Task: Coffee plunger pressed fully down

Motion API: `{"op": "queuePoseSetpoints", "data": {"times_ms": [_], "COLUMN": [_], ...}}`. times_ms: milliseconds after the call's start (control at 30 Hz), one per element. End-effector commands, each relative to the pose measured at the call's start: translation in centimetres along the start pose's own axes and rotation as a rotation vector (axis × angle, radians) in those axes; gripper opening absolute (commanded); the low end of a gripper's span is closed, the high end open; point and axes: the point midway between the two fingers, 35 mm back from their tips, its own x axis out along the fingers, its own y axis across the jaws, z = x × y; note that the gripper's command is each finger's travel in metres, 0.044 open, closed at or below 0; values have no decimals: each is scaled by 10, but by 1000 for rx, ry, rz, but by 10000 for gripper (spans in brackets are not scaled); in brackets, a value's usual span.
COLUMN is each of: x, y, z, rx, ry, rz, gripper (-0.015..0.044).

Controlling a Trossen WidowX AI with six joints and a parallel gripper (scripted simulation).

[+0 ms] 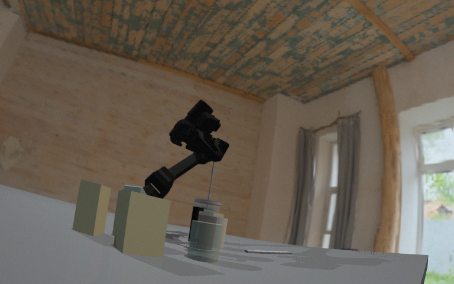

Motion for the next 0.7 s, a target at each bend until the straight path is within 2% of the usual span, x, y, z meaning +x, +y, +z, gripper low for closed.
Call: {"op": "queuePoseSetpoints", "data": {"times_ms": [0, 667], "x": [4, 25], "y": [-2, -5], "z": [-5, -31], "rx": [7, 5], "ry": [6, 10], "rz": [-1, -5], "gripper": [116, 116]}}
